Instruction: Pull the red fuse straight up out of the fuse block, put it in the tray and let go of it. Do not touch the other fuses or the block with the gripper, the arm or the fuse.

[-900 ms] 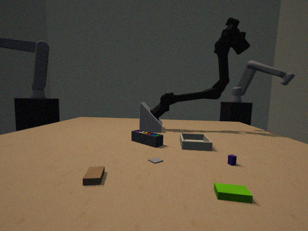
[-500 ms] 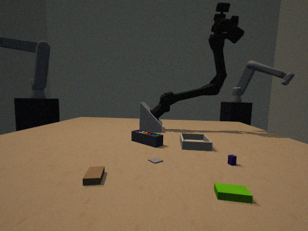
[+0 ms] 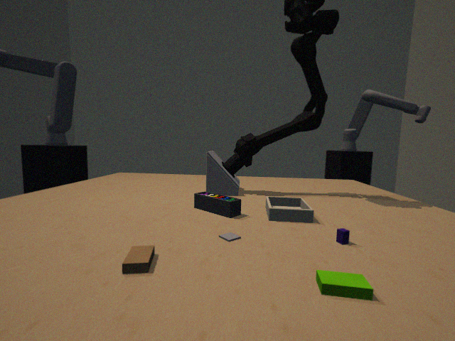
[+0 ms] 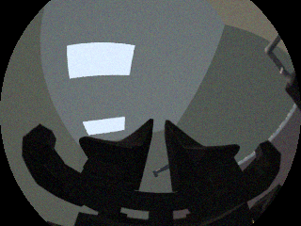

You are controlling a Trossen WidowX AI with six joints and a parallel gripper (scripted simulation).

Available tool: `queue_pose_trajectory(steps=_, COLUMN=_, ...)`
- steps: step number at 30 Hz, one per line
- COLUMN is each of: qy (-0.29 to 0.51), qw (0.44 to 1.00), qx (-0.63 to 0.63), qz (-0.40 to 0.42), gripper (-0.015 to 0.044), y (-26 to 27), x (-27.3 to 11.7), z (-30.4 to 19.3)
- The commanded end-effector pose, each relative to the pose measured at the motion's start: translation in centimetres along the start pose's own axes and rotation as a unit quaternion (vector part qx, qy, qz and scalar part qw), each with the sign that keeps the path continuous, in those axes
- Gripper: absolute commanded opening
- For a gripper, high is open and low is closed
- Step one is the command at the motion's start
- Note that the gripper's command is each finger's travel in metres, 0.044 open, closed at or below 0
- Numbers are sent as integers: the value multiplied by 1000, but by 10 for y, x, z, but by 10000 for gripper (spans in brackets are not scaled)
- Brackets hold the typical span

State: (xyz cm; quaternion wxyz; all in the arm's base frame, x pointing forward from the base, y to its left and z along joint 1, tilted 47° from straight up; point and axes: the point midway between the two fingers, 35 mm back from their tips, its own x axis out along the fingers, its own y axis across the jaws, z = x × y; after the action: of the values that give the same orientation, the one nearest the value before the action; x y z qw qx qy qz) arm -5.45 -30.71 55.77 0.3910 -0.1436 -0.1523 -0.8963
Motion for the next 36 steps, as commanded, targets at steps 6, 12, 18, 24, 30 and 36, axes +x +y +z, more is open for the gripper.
queue_pose_trajectory(steps=6, qy=77, qw=980, qx=-73, qz=171, gripper=71, y=95, x=-27, z=-76)
queue_pose_trajectory(steps=12, qy=151, qw=930, qx=-123, qz=310, gripper=71, y=158, x=-72, z=-145)
queue_pose_trajectory(steps=18, qy=237, qw=853, qx=-161, qz=437, gripper=71, y=203, x=-138, z=-212)
queue_pose_trajectory(steps=24, qy=331, qw=750, qx=-191, qz=541, gripper=71, y=224, x=-219, z=-273)
queue_pose_trajectory(steps=30, qy=433, qw=622, qx=-216, qz=615, gripper=71, y=219, x=-307, z=-324)
queue_pose_trajectory(steps=36, qy=540, qw=474, qx=-239, qz=653, gripper=71, y=188, x=-396, z=-359)
